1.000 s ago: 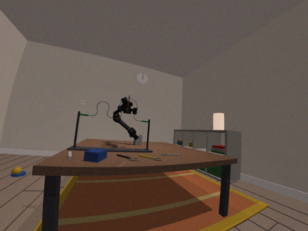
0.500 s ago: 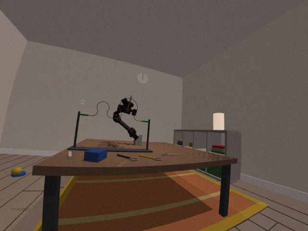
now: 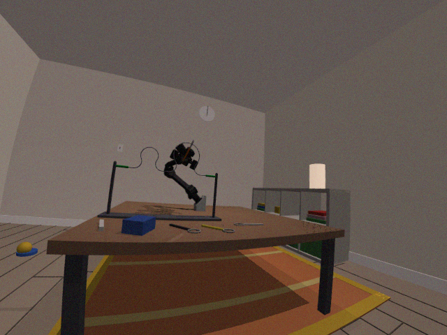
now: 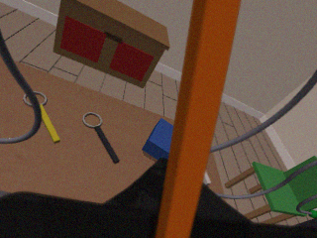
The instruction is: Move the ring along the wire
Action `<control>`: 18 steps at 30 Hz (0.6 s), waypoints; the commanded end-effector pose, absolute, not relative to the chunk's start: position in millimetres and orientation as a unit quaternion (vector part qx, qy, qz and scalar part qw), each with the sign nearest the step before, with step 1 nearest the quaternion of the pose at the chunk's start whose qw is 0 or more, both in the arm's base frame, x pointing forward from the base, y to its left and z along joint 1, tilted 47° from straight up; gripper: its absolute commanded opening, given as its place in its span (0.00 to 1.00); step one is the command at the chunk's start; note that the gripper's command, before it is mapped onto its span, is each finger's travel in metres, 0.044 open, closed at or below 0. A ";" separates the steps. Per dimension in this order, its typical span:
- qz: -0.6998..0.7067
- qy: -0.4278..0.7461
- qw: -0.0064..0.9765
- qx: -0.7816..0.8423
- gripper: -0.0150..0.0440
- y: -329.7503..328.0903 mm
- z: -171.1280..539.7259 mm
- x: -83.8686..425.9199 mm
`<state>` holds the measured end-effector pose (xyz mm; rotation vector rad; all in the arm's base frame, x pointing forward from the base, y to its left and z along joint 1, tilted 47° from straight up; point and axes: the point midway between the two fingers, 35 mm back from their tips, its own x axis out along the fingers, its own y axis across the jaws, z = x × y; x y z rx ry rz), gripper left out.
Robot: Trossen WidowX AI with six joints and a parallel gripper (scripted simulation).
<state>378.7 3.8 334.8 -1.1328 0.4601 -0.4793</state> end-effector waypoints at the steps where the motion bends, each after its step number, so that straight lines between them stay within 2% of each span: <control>1: -0.227 0.213 0.778 -0.546 0.00 2.4 334.1 377.5; 18: -0.228 0.184 0.719 -0.630 0.00 -2.0 341.2 381.1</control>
